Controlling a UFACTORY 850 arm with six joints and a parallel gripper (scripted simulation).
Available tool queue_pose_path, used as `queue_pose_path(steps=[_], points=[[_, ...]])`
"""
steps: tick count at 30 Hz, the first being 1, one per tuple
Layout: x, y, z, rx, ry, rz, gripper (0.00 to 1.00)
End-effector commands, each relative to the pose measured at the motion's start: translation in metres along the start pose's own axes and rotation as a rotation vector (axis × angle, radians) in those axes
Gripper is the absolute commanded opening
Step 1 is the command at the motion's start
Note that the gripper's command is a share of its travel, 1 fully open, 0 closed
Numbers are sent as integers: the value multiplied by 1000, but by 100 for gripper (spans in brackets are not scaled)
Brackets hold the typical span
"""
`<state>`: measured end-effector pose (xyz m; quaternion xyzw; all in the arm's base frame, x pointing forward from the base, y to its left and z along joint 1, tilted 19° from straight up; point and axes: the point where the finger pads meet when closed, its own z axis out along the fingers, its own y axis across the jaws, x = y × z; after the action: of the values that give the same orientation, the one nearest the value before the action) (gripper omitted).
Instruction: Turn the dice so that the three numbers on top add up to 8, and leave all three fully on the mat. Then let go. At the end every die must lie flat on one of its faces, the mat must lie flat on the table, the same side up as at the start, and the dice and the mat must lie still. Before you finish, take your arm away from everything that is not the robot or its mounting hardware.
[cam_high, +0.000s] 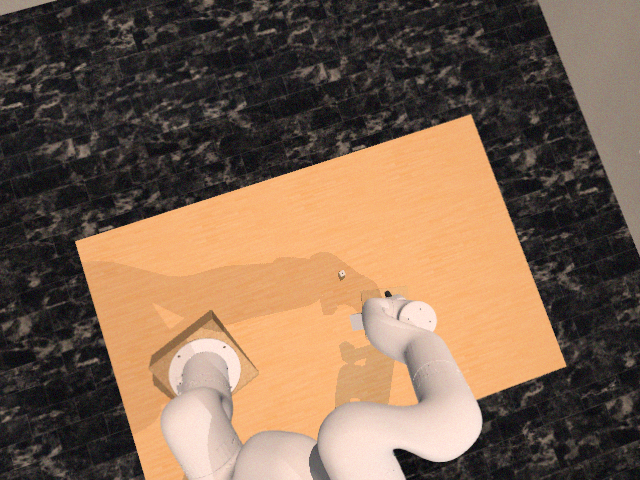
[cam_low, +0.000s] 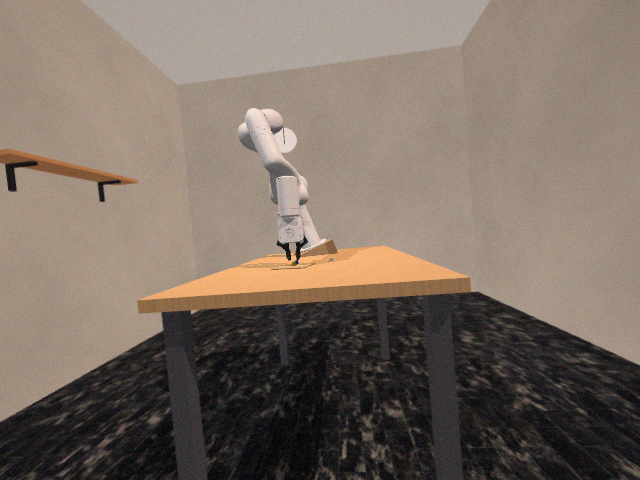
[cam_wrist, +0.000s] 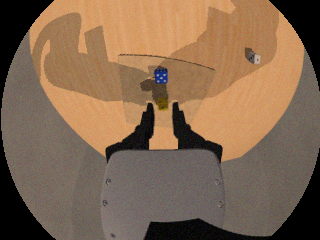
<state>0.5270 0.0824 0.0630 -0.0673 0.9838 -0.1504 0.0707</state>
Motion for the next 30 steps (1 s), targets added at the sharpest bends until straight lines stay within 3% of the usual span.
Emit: queue_pose_path(steps=[1, 3, 13, 21, 22, 30], points=[[-1, 0, -17, -1, 0, 0, 31], [-1, 0, -17, -1, 0, 0, 31], [-1, 0, -65, -1, 0, 0, 31], [-1, 0, -71, -1, 0, 0, 31], [-1, 0, -71, -1, 0, 0, 100], [-1, 0, -71, -1, 0, 0, 100]])
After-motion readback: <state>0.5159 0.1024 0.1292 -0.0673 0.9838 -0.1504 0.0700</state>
